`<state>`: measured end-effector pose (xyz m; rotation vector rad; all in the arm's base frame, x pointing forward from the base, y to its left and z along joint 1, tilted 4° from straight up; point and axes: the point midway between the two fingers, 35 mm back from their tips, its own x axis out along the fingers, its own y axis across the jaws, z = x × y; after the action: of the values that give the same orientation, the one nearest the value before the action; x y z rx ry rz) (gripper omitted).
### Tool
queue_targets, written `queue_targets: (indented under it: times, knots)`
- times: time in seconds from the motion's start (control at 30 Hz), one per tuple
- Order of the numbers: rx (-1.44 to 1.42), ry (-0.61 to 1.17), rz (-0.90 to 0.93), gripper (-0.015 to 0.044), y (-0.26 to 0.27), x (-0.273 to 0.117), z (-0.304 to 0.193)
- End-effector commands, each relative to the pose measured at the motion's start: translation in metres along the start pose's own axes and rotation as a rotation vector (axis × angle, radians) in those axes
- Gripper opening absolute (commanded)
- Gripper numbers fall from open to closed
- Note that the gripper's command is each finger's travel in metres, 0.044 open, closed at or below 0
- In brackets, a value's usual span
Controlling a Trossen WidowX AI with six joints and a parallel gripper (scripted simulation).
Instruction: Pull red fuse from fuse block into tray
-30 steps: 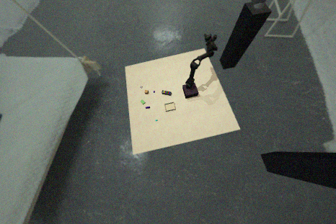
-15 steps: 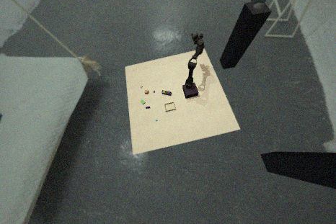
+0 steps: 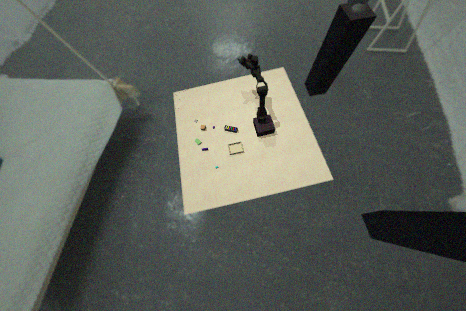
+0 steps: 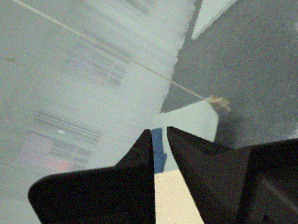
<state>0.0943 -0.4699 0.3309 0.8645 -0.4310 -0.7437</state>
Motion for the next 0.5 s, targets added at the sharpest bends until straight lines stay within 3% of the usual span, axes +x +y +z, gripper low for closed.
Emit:
queue_targets:
  times: [0.0, 0.23, 0.47]
  knots:
    - [-0.042, 0.073, -0.024, 0.0067, 0.001, 0.019, -0.038]
    - [-0.193, 0.317, -0.068, 0.0067, 0.014, 0.049, -0.152]
    - [-0.474, 0.623, -0.066, 0.0067, 0.028, 0.044, -0.278]
